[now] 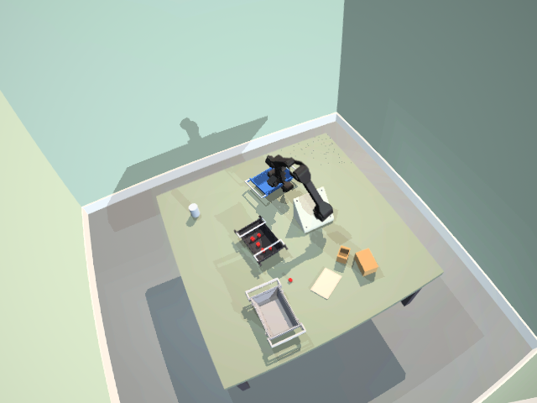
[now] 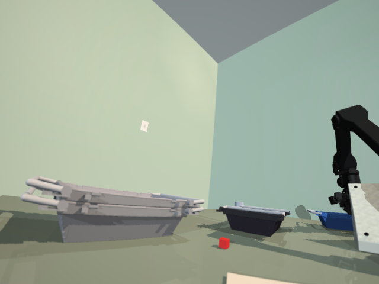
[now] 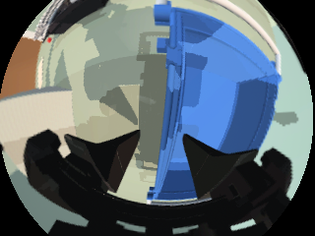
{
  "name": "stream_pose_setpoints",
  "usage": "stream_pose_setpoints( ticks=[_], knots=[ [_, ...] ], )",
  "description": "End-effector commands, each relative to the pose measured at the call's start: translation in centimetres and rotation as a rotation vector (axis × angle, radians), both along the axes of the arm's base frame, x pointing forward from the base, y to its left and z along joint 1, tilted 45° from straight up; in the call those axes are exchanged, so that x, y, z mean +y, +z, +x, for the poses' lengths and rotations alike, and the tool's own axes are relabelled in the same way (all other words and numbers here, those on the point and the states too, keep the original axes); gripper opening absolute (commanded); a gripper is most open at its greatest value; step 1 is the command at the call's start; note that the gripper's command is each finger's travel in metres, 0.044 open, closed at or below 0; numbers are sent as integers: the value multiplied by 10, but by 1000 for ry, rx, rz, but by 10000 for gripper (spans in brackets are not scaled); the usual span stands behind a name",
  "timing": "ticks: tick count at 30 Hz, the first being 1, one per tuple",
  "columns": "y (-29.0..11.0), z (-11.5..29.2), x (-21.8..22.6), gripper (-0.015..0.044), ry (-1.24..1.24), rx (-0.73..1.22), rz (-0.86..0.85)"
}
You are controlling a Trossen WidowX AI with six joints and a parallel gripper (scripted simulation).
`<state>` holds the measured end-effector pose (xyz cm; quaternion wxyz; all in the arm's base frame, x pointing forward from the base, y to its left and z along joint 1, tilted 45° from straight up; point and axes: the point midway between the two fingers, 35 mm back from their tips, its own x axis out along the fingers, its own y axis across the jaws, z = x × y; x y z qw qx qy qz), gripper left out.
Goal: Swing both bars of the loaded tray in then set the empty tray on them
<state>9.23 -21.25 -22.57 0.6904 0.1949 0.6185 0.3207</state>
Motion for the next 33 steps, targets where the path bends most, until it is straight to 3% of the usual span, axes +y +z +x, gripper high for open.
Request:
stream_pose_setpoints(
  ticks=[1, 33],
  knots=[
    [0, 0, 2, 249, -5, 0, 3],
    [0, 0, 2, 28, -5, 0, 3]
  ],
)
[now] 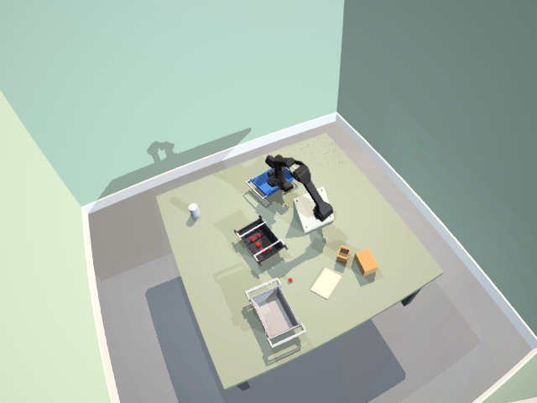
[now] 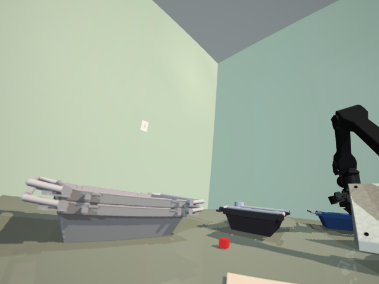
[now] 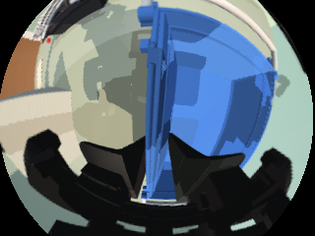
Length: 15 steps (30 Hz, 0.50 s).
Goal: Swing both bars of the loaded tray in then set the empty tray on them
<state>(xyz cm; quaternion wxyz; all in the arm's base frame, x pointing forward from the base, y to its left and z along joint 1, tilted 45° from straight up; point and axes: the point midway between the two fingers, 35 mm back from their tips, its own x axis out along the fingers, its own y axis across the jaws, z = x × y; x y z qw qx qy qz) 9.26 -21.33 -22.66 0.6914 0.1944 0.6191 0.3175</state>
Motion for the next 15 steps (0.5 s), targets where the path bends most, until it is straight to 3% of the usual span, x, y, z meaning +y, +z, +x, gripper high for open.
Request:
stream_pose_setpoints(
  ticks=[1, 15],
  knots=[
    [1, 0, 2, 21, 0, 0, 9],
    [58, -3, -52, 0, 0, 1, 8]
  ],
)
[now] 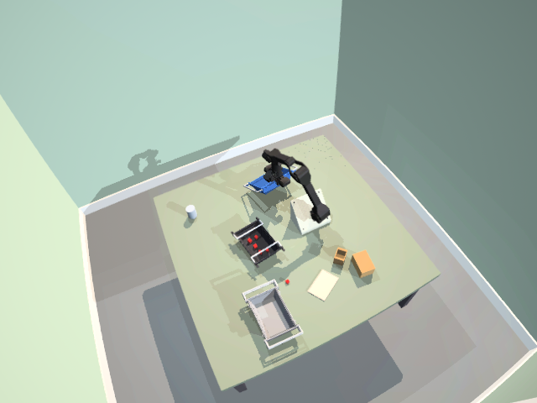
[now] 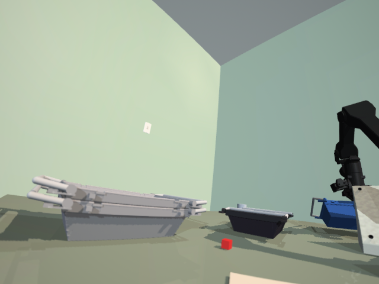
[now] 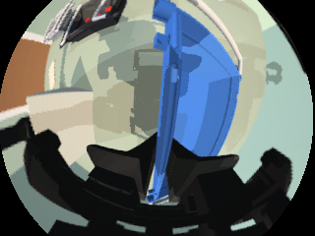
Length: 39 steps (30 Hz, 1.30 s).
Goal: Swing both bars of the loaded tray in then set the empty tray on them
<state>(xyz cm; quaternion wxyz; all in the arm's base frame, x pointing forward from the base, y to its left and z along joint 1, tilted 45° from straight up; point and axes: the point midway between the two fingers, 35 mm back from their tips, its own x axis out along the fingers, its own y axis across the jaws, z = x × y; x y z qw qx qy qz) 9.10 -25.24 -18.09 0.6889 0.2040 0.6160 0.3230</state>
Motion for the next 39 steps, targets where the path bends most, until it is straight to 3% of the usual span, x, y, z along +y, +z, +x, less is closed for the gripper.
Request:
stream_pose_setpoints(
  ticks=[1, 23, 39],
  knots=[
    [13, -1, -14, 0, 3, -2, -15],
    [14, -1, -16, 0, 3, -2, -15],
    [48, 0, -64, 0, -2, 1, -20]
  ],
)
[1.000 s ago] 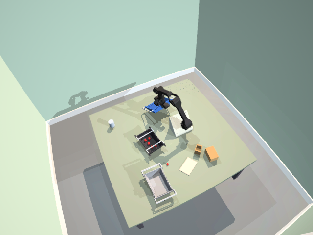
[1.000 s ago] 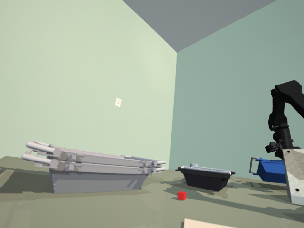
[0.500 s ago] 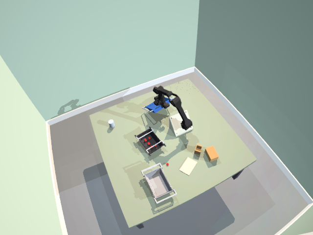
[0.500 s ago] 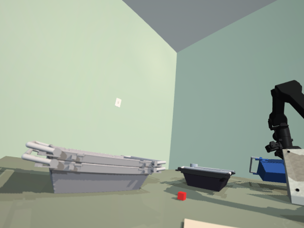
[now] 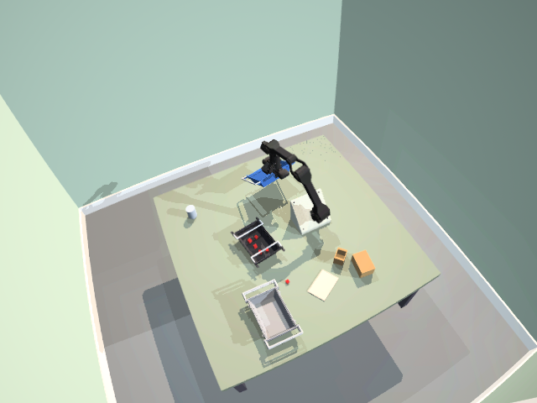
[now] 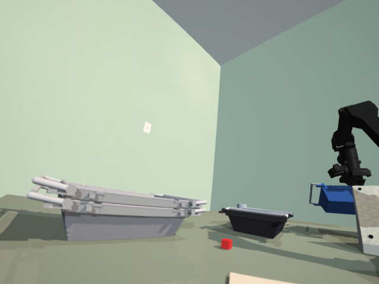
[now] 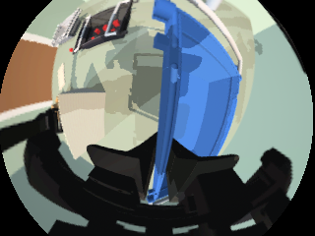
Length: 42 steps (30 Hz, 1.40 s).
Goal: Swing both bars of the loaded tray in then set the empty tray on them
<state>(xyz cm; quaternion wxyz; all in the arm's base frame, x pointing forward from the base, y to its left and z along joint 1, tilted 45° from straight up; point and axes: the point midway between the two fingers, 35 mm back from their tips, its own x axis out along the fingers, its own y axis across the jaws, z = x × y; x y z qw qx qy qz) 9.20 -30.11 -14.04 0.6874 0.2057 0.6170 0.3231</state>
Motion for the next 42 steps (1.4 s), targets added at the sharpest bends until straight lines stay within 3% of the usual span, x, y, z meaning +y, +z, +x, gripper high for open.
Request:
stream_pose_setpoints(
  ticks=[1, 10, 36, 42],
  knots=[
    [10, -1, -18, 0, -2, -4, -22],
    [34, -2, -39, 0, -4, -2, -24],
    [34, -2, -39, 0, -5, -2, -24],
    [47, 18, -37, 0, 44, -50, -39]
  ],
)
